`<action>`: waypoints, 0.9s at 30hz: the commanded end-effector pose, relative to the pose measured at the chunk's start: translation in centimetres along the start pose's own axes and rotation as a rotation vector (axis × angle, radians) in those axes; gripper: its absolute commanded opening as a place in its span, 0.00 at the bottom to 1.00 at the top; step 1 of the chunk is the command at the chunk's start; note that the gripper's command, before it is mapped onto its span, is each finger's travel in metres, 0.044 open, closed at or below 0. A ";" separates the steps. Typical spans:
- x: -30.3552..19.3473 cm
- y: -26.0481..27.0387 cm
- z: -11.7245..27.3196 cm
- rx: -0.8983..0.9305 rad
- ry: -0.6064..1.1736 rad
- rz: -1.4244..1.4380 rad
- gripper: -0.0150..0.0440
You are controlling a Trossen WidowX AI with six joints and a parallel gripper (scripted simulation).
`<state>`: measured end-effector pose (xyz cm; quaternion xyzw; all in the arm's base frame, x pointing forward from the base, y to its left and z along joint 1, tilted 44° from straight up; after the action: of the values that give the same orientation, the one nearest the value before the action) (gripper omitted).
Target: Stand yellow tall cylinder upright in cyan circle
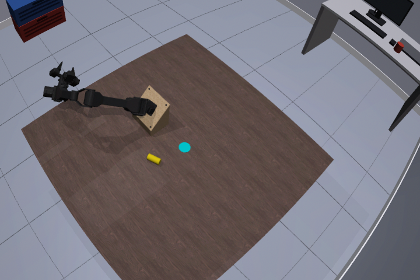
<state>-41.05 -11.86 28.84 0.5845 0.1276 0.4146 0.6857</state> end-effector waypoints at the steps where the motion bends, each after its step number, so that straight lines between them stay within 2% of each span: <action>1: -0.1 0.0 0.2 0.001 0.005 0.005 0.89; 4: -0.8 -0.2 2.7 0.020 0.072 0.077 0.78; 15: -2.5 -1.9 14.4 0.154 0.373 0.419 0.78; 27: -0.5 -4.7 26.0 0.394 0.669 0.771 0.78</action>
<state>-24.64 -29.34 31.55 0.5482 0.1844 0.7433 0.3361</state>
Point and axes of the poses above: the point midway between the two fingers, 35 mm back from their tips, its own z axis back along the fingers, its own y axis across the jaws, x = y × z, the point moved 9 cm from there along z, back along the fingers, and after that the axes turned 12 degrees about z, right-handed, at the moved point
